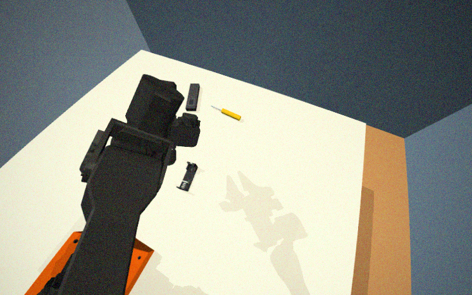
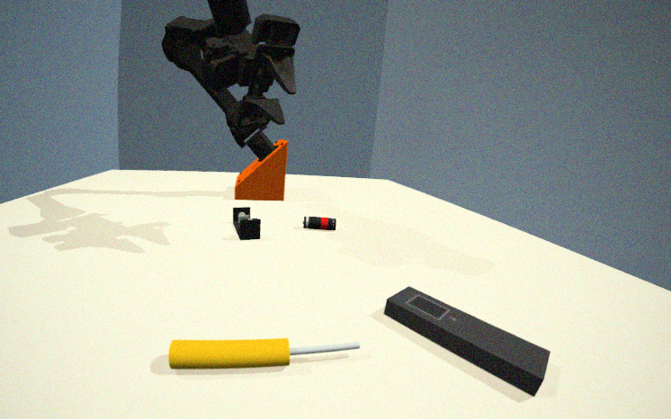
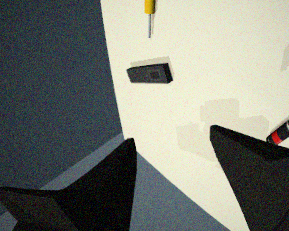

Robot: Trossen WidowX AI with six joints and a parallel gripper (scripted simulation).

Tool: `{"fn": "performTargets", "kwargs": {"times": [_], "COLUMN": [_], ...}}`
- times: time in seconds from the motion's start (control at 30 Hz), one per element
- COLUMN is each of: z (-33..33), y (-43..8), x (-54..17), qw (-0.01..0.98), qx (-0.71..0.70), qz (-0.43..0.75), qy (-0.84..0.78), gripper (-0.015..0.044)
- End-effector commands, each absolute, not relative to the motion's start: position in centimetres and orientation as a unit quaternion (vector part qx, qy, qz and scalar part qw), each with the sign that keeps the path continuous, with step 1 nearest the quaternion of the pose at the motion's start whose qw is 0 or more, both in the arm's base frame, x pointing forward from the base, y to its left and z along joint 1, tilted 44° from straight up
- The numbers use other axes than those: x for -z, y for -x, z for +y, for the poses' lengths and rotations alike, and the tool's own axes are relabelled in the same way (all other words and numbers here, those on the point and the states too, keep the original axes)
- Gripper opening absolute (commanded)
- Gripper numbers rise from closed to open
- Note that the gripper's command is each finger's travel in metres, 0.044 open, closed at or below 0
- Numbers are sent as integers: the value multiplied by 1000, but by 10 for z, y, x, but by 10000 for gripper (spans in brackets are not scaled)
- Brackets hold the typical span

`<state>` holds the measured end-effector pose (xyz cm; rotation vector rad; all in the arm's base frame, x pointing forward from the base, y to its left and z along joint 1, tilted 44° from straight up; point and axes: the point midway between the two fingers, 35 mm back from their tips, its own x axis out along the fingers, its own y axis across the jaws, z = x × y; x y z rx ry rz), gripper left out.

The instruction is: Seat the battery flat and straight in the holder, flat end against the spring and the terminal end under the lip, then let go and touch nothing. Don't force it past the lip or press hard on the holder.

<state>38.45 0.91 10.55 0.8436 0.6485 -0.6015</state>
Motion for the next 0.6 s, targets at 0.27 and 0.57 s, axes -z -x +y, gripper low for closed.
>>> {"fn": "performTargets", "kwargs": {"times": [0.27, 0.57], "z": [4, -2], "y": [-328, -305], "x": [47, 76], "qw": [596, 565], "qx": [645, 715], "qz": [242, 167], "qy": [-412, -378], "gripper": [243, 243]}}
